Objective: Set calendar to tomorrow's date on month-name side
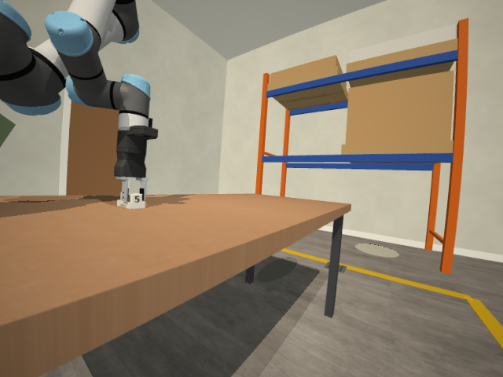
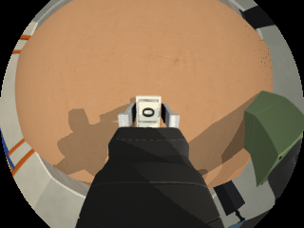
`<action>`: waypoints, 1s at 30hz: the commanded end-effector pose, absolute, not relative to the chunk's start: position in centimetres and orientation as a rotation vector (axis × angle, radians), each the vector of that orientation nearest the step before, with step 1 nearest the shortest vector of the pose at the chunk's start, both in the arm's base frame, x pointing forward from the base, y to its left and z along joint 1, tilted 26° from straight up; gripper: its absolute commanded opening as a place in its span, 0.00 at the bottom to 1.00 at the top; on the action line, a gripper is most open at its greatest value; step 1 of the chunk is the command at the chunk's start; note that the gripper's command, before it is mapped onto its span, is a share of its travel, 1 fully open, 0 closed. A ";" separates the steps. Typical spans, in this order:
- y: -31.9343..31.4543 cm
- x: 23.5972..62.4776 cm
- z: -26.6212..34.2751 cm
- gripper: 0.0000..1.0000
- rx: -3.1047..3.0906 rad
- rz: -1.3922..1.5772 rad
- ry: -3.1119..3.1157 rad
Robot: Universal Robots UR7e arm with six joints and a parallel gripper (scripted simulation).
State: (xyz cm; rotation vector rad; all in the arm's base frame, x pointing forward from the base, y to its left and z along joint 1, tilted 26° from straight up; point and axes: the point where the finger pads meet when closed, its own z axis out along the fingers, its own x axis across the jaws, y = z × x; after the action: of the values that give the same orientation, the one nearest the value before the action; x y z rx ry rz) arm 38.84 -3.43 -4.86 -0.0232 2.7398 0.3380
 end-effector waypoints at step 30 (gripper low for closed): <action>-3.5 39.0 -4.8 0.57 -0.027 0.335 2.738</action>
State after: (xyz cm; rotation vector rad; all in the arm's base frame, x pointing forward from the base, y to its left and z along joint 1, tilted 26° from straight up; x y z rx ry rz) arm 38.84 -3.44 -4.86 -0.0232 2.7398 0.3380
